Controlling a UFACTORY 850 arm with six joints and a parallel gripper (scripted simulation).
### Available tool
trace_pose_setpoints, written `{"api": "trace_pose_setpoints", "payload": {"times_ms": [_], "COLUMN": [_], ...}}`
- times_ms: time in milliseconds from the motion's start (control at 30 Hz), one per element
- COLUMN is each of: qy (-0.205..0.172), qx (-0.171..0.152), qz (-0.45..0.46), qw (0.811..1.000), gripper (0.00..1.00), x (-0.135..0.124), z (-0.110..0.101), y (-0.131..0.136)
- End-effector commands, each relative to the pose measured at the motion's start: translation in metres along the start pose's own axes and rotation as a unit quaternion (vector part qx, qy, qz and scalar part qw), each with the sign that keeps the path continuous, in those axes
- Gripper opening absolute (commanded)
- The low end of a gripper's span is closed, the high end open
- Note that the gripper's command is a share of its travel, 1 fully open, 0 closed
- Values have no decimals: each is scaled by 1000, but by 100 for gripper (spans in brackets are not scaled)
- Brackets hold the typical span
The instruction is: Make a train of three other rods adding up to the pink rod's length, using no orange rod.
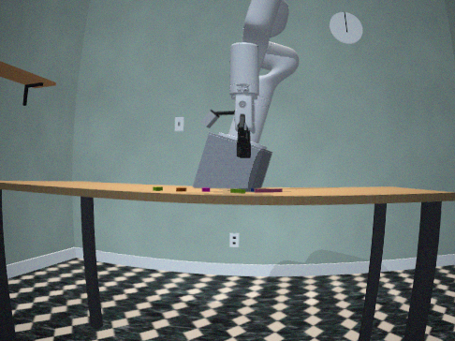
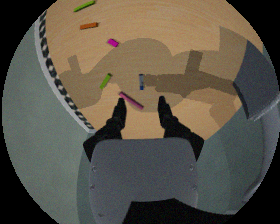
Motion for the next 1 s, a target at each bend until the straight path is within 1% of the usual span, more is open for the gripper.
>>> {"api": "trace_pose_setpoints", "payload": {"times_ms": [0, 600, 767, 833, 967], "qy": [0, 0, -2, -2, -4], "qx": [1, 1, 1, 1, 1], "qz": [0, 9, 78, 78, 169], "qw": [1000, 1000, 997, 997, 986], "gripper": [100, 100, 100, 100, 100], "x": [0, 0, 0, 0, 0], "z": [-1, 0, 4, 4, 10], "y": [-1, -3, -20, -20, -42]}}
Point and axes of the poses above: the point where the finger pads meet when closed, its own z axis out along the fingers, its own y axis across the jaws, x = y × z, the point moved 1 cm from there along -z, back along the fingers
